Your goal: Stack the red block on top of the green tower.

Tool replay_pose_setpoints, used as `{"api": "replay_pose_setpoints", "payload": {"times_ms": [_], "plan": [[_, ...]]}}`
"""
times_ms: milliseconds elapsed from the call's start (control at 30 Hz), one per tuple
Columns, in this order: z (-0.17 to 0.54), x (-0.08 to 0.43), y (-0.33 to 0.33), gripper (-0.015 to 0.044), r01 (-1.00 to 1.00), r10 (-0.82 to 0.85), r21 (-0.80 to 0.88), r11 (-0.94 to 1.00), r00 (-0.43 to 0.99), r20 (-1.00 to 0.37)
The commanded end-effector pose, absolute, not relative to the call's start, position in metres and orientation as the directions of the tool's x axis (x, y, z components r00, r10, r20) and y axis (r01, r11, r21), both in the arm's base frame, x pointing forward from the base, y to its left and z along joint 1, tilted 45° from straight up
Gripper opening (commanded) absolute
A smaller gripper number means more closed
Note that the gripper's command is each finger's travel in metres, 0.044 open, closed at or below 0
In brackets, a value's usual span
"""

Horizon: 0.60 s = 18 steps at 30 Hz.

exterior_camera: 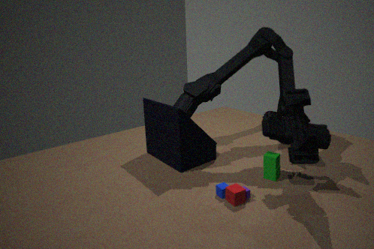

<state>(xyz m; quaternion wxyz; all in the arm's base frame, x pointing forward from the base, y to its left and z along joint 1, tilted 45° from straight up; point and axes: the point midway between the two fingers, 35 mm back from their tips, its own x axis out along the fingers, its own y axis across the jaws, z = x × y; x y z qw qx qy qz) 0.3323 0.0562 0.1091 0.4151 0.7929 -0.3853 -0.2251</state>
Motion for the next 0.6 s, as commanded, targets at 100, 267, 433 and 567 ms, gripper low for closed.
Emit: {"api": "replay_pose_setpoints", "payload": {"times_ms": [100, 267, 433, 567], "plan": [[0.092, 0.337, 0.046, 0.0440, -0.443, -0.795, 0.771, -0.457, 0.592, -0.131], [0.057, 0.341, 0.026, 0.0440, -0.508, -0.776, 0.609, -0.609, 0.542, -0.323], [0.023, 0.337, 0.004, 0.0440, -0.620, -0.732, 0.412, -0.667, 0.443, -0.518], [-0.003, 0.328, -0.010, 0.0440, -0.736, -0.668, 0.253, -0.628, 0.343, -0.661]]}}
